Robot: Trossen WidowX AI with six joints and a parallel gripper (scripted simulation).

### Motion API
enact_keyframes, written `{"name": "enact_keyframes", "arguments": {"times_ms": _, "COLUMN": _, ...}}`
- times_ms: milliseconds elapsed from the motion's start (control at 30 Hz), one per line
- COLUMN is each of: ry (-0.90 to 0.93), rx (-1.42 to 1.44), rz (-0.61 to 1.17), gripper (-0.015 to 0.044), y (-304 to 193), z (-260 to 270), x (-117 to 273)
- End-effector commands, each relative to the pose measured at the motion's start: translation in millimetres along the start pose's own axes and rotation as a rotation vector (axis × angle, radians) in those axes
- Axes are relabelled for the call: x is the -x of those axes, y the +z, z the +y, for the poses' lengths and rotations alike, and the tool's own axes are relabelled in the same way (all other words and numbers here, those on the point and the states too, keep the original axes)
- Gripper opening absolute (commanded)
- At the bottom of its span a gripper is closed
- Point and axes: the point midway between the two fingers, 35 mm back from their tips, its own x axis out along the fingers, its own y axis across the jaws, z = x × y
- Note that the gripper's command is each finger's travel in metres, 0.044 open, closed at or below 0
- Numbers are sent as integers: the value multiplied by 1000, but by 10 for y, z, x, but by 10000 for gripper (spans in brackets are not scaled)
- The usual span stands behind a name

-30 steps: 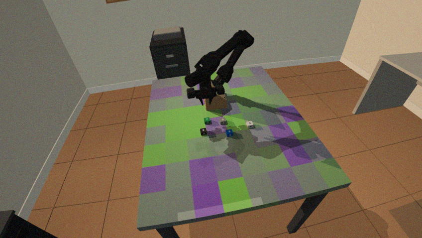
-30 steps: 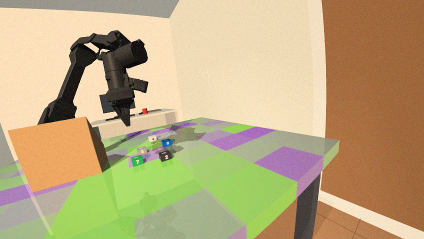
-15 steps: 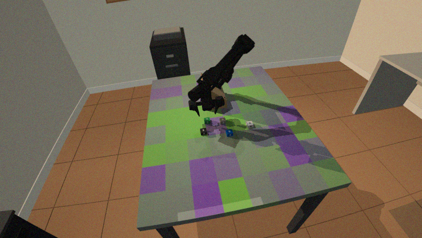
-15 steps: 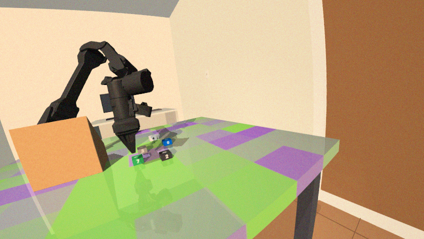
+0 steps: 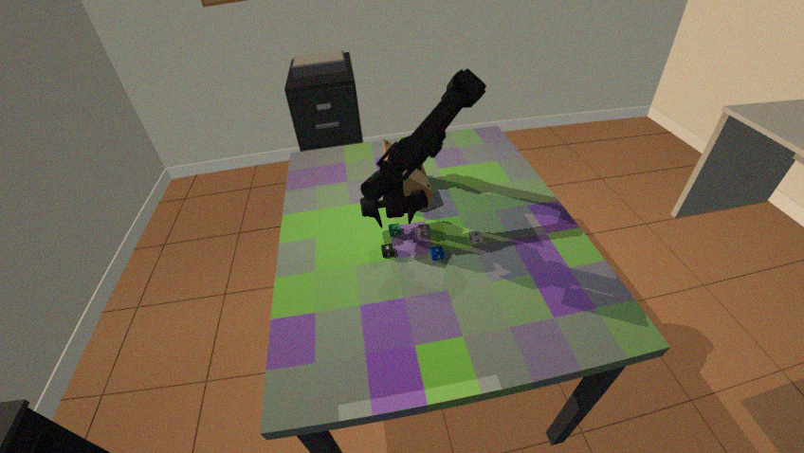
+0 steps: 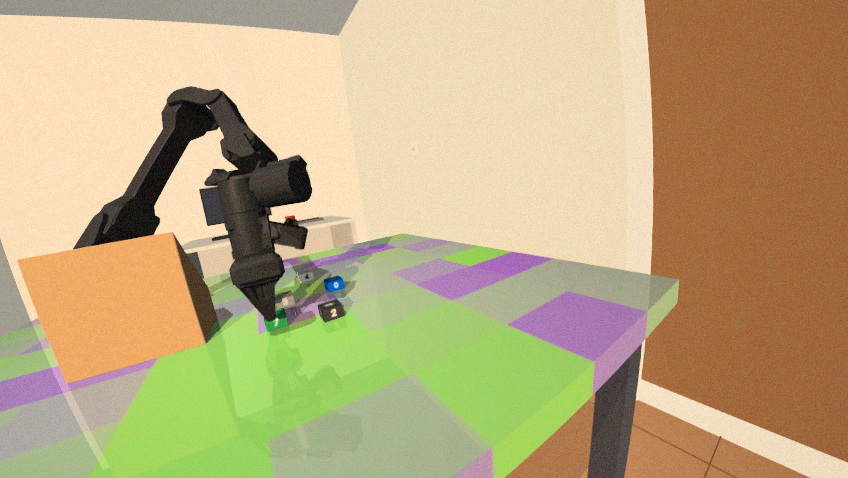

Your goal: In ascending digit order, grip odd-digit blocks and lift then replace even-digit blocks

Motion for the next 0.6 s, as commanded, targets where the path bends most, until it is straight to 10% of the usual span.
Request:
{"name": "enact_keyframes", "arguments": {"times_ms": 0, "ry": 13, "rx": -11, "rz": 9, "gripper": 400, "y": -38, "z": 18, "x": -109}}
{"name": "enact_keyframes", "arguments": {"times_ms": 167, "ry": 14, "rx": -11, "rz": 9, "gripper": 400, "y": -40, "z": 21, "x": -147}}
{"name": "enact_keyframes", "arguments": {"times_ms": 567, "ry": 14, "rx": -11, "rz": 9, "gripper": 120, "y": -40, "z": 21, "x": -147}}
